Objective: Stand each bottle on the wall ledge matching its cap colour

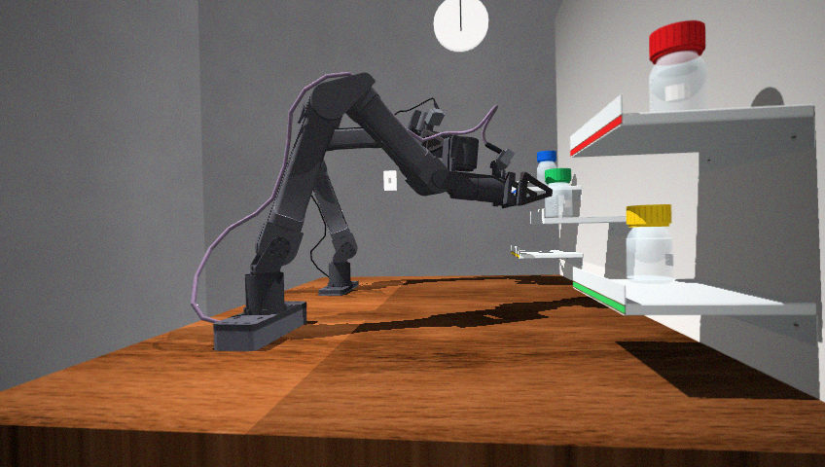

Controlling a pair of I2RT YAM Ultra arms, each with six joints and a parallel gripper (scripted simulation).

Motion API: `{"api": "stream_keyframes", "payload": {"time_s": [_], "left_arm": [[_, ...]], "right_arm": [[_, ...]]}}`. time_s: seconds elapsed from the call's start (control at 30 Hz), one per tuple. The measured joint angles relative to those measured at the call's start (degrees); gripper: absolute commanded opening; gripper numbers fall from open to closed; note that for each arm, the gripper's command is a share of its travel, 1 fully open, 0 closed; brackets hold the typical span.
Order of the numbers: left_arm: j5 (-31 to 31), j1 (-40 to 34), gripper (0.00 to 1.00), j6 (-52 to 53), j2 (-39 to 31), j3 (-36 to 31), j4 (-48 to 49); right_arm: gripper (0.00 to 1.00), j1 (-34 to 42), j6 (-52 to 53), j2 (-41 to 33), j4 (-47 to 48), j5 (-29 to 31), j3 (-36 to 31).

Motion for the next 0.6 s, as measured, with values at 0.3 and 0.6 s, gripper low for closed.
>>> {"api": "stream_keyframes", "payload": {"time_s": [0.3, 0.6], "left_arm": [[0.00, 0.00, 0.89, 0.00, 0.00, 0.00, 0.00], [0.00, 0.00, 0.89, 0.00, 0.00, 0.00, 0.00]], "right_arm": [[0.81, -0.83, 0.00, 2.75, -0.79, -0.48, 3.30], [0.81, -1.18, -0.04, 4.74, -1.49, -0.96, 6.01]]}}
